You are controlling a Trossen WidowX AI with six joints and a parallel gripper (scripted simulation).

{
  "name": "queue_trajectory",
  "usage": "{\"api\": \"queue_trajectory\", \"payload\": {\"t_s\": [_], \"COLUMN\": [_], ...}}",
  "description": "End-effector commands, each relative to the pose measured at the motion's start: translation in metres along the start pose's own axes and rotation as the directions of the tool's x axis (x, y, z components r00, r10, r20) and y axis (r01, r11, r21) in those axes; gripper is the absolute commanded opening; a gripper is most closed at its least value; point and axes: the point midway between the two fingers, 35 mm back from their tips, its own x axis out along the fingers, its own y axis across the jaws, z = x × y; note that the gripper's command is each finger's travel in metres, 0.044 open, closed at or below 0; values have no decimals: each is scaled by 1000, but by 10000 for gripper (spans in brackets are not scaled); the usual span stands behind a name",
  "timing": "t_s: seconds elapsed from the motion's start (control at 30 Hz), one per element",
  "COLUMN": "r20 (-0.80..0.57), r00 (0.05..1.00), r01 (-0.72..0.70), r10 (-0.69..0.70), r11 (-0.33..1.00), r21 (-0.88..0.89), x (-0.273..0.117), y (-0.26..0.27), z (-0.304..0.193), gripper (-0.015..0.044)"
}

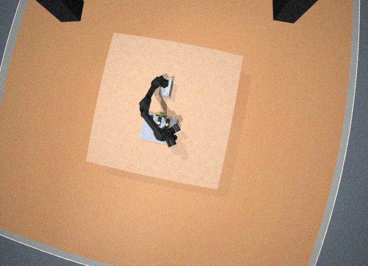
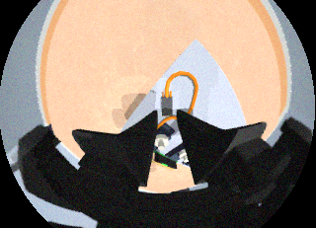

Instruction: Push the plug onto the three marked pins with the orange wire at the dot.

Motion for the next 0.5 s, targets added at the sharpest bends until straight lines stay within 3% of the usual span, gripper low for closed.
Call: {"api": "queue_trajectory", "payload": {"t_s": [0.0,0.47], "r20": [-19,-20], "r00": [1000,1000], "r01": [13,14], "r10": [-13,-14], "r11": [1000,1000], "r21": [-18,-18], "x": [3,29], "y": [-1,-1], "z": [0,0], "gripper": [115,115]}}
